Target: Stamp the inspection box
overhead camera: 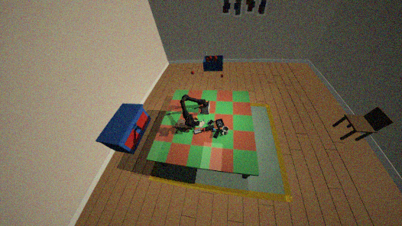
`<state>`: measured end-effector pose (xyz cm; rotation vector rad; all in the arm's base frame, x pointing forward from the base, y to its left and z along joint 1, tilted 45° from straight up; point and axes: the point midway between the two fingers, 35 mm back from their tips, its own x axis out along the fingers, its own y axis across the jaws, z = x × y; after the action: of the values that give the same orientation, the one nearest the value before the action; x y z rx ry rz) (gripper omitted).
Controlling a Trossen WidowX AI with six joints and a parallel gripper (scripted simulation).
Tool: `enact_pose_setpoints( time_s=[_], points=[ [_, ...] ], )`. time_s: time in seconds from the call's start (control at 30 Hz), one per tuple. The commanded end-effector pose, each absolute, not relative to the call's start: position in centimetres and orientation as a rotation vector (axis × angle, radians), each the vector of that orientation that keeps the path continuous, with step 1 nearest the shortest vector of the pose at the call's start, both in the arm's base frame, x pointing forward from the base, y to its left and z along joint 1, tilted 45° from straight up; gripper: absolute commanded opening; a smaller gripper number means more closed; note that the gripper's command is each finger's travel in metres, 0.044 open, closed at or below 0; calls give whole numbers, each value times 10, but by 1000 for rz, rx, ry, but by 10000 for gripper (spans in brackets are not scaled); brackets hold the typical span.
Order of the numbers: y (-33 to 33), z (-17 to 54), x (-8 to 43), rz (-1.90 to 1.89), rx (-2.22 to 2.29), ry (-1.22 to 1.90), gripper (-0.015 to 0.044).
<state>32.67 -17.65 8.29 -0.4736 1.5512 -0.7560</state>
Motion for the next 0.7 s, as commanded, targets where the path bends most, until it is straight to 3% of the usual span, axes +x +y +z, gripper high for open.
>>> enact_pose_setpoints(
  time_s=[0.0, 0.67],
  points=[
    [-175, 85, 327, -759, -467, 1549, 0],
    [-168, 91, 329, -758, -466, 1549, 0]
  ],
)
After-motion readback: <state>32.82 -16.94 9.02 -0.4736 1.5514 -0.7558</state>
